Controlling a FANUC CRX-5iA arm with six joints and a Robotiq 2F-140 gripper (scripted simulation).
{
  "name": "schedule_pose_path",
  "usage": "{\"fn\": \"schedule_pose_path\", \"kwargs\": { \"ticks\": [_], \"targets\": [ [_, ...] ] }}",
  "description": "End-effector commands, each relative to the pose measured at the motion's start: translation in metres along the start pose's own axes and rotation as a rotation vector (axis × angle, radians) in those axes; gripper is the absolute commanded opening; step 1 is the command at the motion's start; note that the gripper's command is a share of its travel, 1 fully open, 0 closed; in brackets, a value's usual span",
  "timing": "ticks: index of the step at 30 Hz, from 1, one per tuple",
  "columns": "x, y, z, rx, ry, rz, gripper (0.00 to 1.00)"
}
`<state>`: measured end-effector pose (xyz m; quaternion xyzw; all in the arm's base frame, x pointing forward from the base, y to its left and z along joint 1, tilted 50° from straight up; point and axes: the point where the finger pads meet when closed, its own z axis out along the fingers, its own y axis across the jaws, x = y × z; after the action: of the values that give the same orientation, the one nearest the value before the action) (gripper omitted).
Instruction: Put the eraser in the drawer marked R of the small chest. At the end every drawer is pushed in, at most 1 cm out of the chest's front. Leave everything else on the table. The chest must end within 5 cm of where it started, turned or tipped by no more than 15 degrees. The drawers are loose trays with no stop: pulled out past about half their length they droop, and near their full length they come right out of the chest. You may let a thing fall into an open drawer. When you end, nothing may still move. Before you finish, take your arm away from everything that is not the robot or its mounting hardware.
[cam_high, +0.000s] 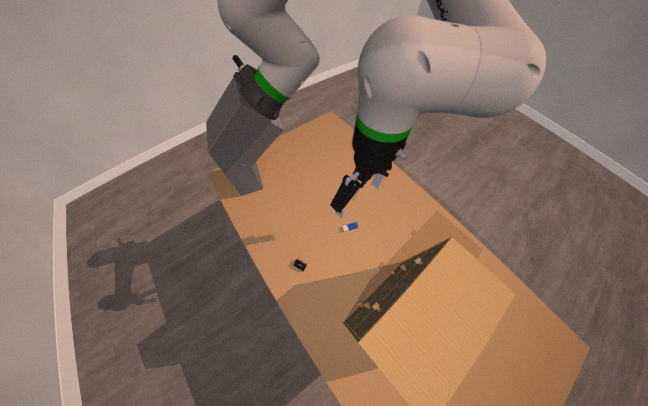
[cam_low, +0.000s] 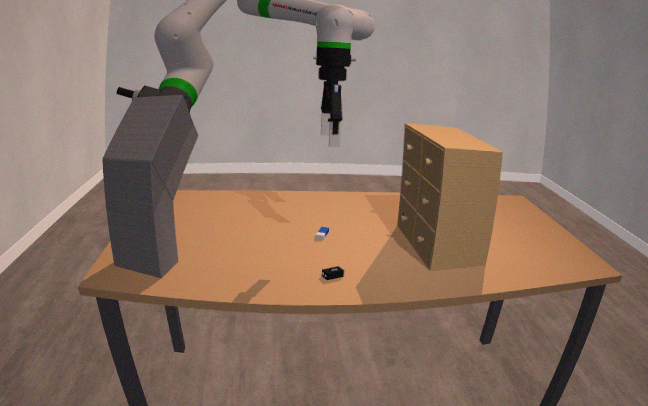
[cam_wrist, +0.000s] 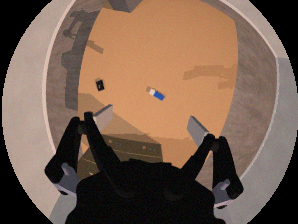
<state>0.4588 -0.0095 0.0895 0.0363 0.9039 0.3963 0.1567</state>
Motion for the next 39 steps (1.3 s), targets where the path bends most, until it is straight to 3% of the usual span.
{"fn": "schedule_pose_path", "kwargs": {
  "ticks": [1, 11, 26, 28, 39],
  "targets": [
    [-0.001, 0.000, 0.000, 0.000, -0.006, 0.000, 1.00],
    [-0.008, 0.000, 0.008, 0.000, -0.098, 0.000, 1.00],
    [-0.043, 0.000, 0.042, 0.000, -0.518, 0.000, 1.00],
    [-0.043, 0.000, 0.042, 0.000, -0.518, 0.000, 1.00],
    [-0.066, 0.000, 0.065, -0.001, -0.790, 0.000, 1.00]
  ]
}}
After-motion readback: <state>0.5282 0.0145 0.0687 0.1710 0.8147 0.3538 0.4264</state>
